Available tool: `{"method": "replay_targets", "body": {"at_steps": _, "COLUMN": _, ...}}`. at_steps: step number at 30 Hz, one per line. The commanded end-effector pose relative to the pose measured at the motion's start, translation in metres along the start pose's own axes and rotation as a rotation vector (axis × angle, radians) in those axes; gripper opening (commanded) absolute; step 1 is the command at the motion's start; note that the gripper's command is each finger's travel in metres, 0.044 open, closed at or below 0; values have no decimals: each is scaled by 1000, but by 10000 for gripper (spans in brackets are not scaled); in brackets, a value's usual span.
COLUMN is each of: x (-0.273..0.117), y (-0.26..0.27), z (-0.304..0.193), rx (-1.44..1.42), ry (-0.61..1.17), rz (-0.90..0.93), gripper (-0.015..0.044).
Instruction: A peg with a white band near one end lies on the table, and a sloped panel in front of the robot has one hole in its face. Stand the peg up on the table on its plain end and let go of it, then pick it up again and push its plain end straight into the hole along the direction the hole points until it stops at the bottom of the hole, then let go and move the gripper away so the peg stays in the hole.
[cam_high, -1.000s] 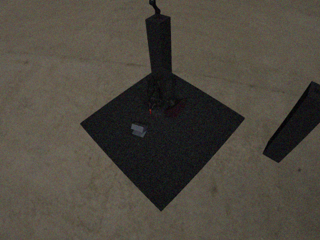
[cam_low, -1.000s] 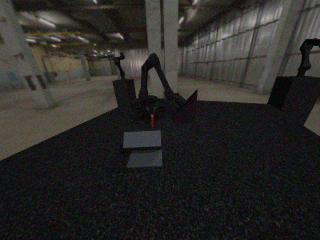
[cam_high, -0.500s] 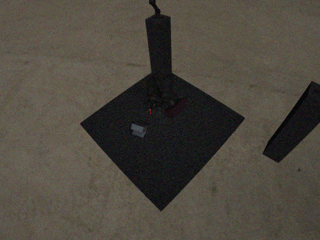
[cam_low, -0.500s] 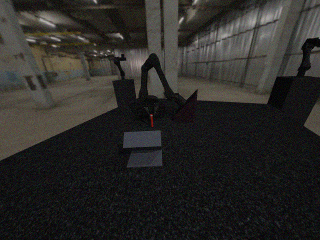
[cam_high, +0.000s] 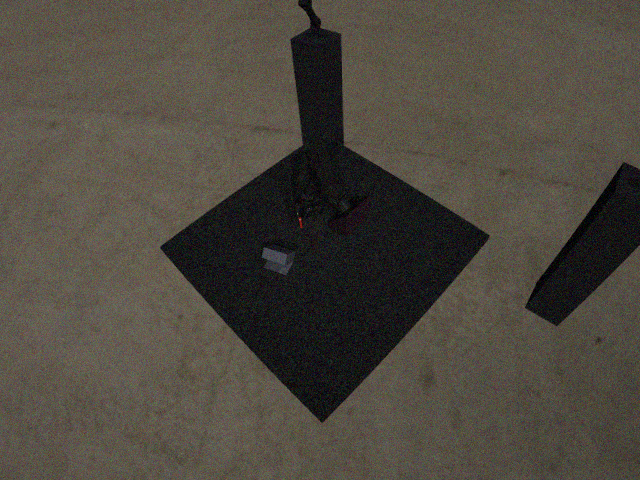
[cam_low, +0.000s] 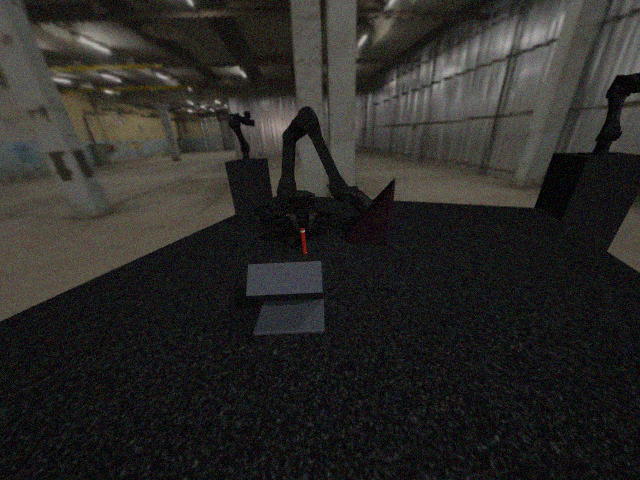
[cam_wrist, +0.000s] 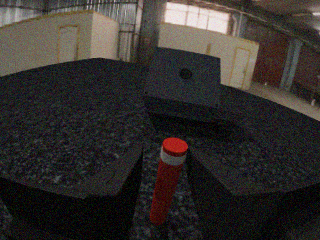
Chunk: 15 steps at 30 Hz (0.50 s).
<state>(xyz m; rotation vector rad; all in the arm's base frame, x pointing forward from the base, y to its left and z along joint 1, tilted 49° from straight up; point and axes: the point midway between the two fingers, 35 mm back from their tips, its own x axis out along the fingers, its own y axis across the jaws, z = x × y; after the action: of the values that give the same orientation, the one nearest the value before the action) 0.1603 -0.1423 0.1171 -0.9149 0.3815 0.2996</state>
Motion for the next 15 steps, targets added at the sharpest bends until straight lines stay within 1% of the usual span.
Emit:
{"method": "replay_targets", "body": {"at_steps": 1, "x": 0, "y": 0, "z": 0, "rx": 1, "ry": 0, "rz": 0, "gripper": 183}}
{"method": "replay_targets", "body": {"at_steps": 11, "x": 0, "y": 0, "z": 0, "rx": 1, "ry": 0, "rz": 0, "gripper": 440}}
{"method": "replay_targets", "body": {"at_steps": 15, "x": 0, "y": 0, "z": 0, "rx": 1, "ry": 0, "rz": 0, "gripper": 440}}
